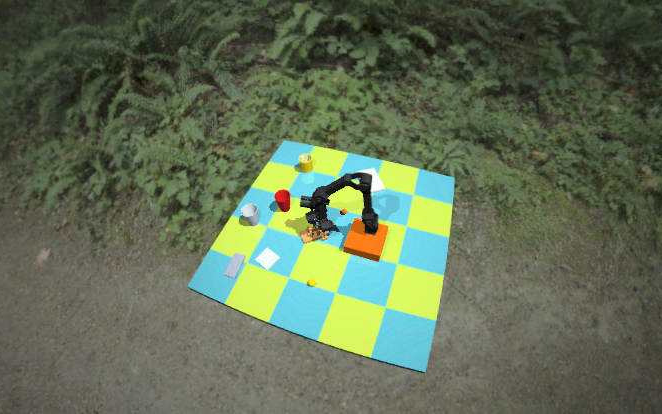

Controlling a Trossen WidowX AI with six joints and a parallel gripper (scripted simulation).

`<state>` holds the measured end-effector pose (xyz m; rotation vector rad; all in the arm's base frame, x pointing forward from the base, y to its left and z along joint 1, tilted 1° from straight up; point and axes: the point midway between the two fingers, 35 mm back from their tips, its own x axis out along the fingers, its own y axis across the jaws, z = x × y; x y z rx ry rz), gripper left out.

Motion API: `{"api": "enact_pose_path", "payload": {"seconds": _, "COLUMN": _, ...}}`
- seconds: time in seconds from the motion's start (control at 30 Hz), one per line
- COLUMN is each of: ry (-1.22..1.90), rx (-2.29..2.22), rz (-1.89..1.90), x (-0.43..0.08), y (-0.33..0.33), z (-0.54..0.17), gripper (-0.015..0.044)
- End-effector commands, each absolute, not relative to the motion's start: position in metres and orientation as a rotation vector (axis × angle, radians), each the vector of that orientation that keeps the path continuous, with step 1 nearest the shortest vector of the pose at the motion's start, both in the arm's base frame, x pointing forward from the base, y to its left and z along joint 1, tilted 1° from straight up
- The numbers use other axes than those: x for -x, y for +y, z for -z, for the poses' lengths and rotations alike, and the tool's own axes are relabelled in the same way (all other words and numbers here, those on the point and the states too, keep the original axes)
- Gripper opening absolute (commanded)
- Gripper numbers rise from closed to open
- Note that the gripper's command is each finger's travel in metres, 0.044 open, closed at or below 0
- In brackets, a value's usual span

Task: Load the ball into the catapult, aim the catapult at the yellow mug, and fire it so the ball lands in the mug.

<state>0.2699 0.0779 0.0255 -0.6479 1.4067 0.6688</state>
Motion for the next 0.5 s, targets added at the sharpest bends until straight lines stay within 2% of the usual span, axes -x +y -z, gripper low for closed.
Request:
{"api": "enact_pose_path", "payload": {"seconds": 0.0, "ry": 1.407, "rx": 0.648, "rz": -0.669, "x": -0.27, "y": 0.078, "z": -0.025, "gripper": 0.0}}
{"api": "enact_pose_path", "payload": {"seconds": 0.27, "ry": 1.407, "rx": 0.648, "rz": -0.669, "x": -0.27, "y": 0.078, "z": -0.025, "gripper": 0.0}}
{"api": "enact_pose_path", "payload": {"seconds": 0.47, "ry": 1.436, "rx": 0.658, "rz": -0.662, "x": -0.242, "y": 0.05, "z": -0.062, "gripper": 0.0157}}
